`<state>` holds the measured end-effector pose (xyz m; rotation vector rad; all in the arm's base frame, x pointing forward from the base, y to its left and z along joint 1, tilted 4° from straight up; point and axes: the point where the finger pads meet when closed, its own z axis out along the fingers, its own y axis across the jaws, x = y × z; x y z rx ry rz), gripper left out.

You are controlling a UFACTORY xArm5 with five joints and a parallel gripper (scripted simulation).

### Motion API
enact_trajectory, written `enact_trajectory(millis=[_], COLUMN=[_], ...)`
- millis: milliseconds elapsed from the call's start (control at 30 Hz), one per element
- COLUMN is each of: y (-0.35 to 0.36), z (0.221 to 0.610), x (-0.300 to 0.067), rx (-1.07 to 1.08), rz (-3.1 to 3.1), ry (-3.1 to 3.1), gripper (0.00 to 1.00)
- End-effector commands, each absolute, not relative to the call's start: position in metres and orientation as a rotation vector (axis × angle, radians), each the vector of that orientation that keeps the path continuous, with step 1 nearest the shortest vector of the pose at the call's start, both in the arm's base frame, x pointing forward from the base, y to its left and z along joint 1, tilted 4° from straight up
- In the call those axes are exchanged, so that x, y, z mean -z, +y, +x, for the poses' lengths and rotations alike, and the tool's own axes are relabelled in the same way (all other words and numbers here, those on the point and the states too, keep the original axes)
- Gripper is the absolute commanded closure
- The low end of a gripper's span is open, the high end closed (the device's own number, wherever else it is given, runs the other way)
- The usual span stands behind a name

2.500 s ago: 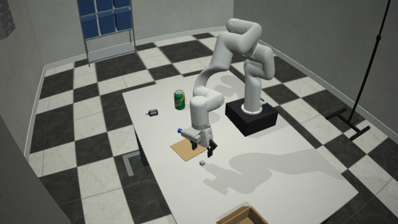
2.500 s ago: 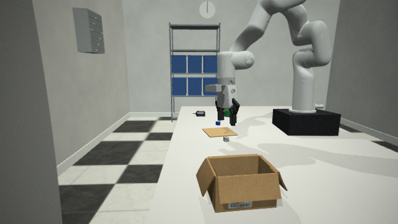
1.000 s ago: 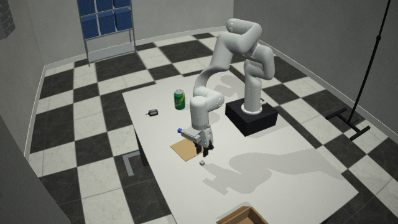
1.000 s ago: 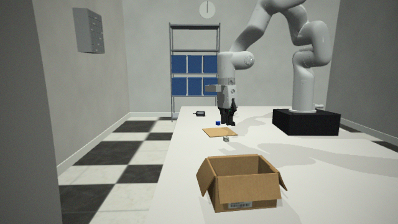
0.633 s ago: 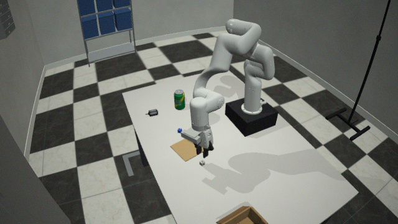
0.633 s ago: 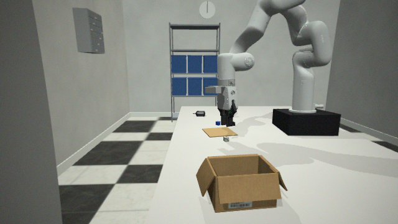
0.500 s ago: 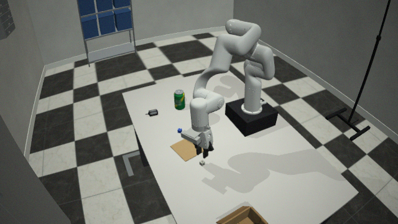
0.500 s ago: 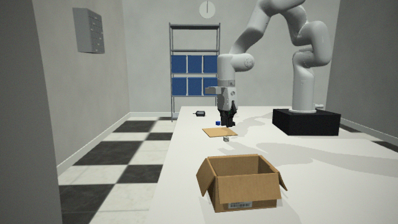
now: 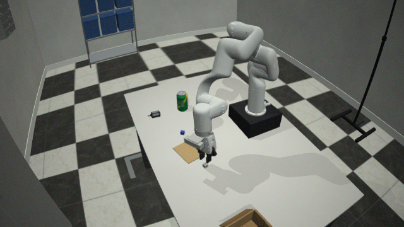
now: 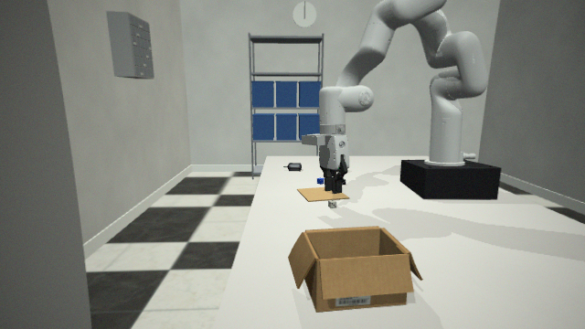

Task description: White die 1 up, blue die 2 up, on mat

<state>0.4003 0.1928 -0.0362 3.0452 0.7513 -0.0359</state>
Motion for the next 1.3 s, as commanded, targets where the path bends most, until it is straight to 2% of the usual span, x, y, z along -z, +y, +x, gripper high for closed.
enact_trajectory(millis=[0, 367, 1267], y=[0.193, 0.192, 0.192], z=[0.402, 0.402, 0.402], x=[0.042, 0.054, 0.058], rx=[0.03, 0.03, 0.029], rz=[3.046, 3.046, 3.046], ry=[0.752, 0.752, 0.752], gripper=[0.64, 0.64, 0.64])
